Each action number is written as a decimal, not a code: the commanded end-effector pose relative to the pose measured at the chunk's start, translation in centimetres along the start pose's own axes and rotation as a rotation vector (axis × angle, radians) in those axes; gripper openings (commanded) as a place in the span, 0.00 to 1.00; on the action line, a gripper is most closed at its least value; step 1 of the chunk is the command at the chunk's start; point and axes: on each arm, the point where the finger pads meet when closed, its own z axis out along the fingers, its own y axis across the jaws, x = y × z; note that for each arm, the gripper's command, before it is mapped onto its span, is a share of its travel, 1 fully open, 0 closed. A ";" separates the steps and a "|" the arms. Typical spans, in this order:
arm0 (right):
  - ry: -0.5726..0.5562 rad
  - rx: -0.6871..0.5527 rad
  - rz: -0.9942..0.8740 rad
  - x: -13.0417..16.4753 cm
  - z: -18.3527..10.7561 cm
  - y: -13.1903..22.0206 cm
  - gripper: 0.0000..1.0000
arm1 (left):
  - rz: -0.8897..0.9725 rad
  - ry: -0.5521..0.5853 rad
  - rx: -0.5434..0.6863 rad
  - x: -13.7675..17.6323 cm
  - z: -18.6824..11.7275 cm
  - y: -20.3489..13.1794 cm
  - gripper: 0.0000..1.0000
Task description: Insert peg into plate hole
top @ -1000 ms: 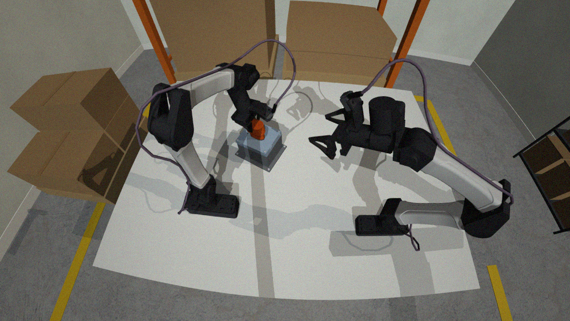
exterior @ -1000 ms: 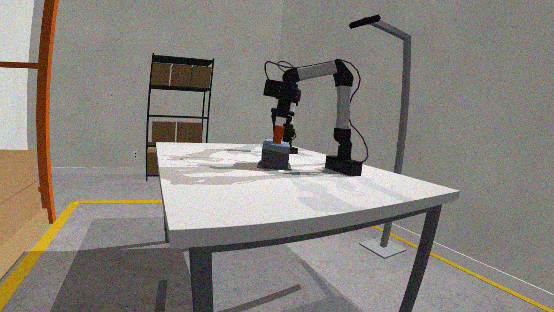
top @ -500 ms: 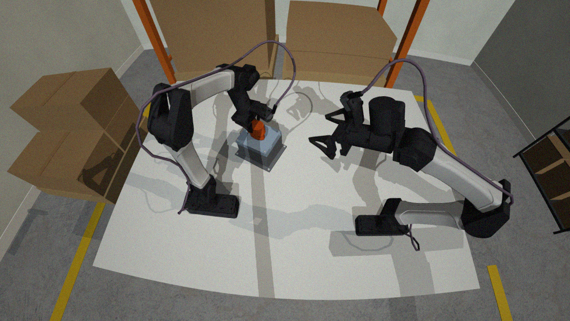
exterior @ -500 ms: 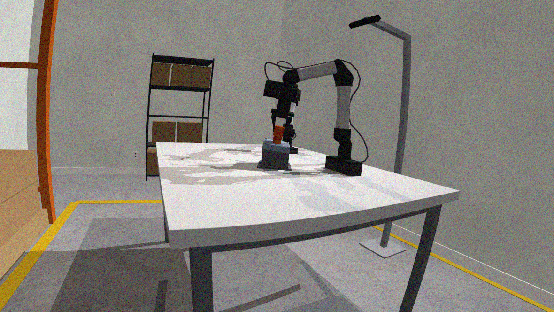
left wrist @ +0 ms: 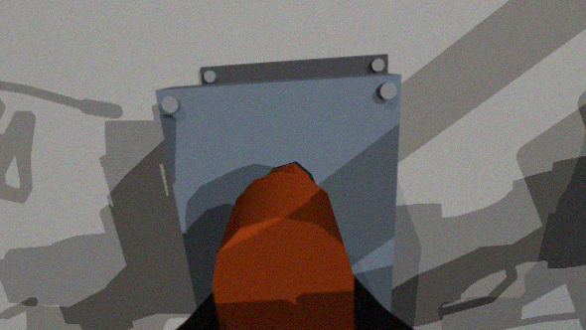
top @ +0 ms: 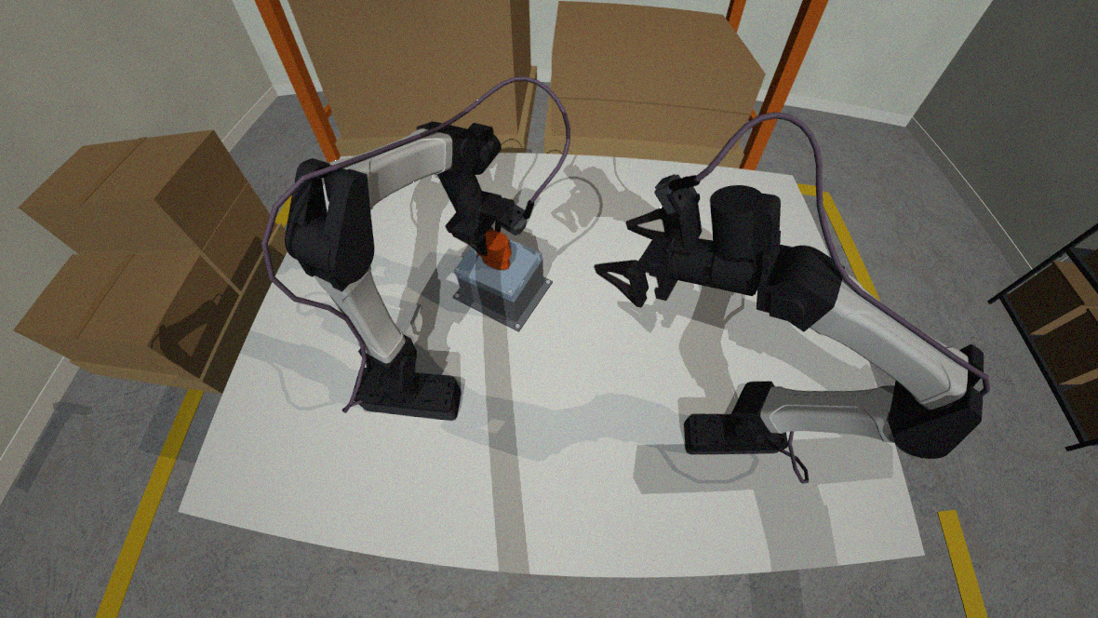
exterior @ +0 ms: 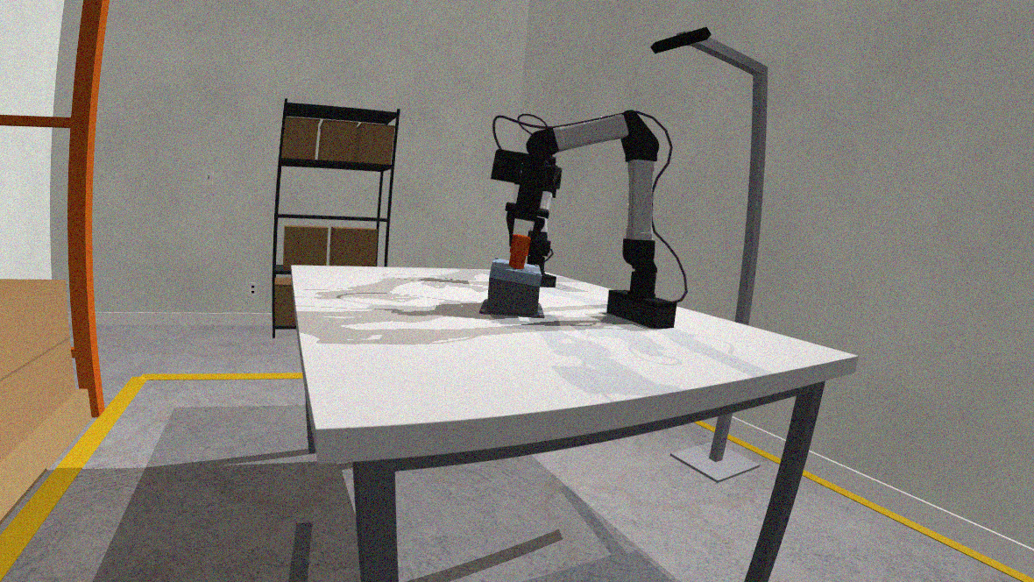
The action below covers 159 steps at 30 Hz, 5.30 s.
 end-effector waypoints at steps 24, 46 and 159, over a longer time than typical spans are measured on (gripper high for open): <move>-0.030 0.002 0.003 -1.0 -0.7 0.0 1.00 | 0.017 -0.012 -0.064 -0.4 -2.4 1.2 0.39; -0.030 0.002 0.003 -1.0 -0.7 0.0 1.00 | 0.003 0.004 -0.038 0.0 -1.7 1.4 0.39; -0.030 0.002 0.003 -1.0 -0.7 0.0 1.00 | 0.014 -0.010 -0.078 -0.1 -1.6 0.6 0.69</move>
